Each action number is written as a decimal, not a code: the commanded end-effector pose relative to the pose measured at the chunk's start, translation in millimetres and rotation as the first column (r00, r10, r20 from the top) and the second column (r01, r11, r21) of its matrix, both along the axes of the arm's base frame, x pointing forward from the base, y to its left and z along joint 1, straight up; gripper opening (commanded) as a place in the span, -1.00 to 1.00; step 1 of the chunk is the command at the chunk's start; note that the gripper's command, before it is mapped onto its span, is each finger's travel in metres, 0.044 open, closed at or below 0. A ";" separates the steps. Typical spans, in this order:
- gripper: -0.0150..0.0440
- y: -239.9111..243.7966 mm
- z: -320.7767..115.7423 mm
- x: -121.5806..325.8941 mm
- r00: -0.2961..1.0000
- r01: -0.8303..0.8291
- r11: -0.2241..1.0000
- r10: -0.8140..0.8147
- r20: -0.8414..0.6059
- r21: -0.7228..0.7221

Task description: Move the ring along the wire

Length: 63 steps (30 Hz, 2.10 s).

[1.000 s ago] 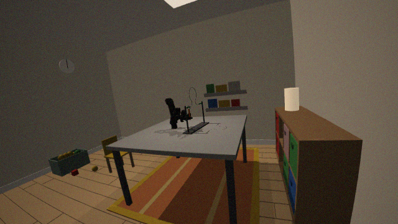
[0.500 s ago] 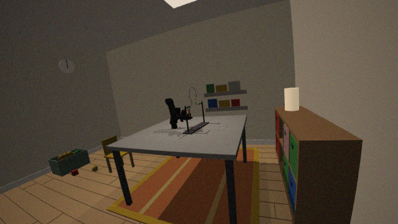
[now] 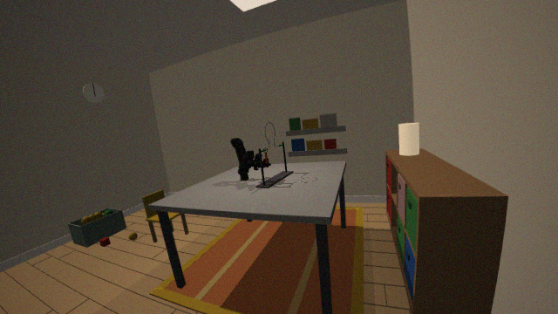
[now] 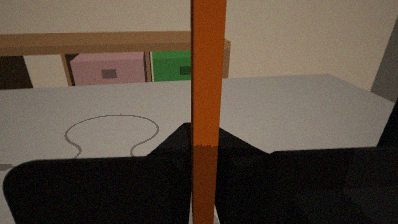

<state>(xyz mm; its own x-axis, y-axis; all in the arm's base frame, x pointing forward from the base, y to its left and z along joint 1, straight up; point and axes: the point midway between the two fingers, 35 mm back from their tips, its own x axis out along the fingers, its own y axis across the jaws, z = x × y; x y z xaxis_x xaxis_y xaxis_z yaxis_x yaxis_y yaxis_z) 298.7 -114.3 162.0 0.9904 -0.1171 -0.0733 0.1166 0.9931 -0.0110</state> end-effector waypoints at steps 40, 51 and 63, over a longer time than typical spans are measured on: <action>-1.00 80.3 9.6 9.6 0.999 -0.014 0.939 -0.004 0.049 0.345; -1.00 110.2 24.3 4.2 1.000 -0.029 0.844 0.030 0.006 0.536; -1.00 144.7 57.7 -16.7 0.979 -0.048 0.628 0.183 -0.087 0.777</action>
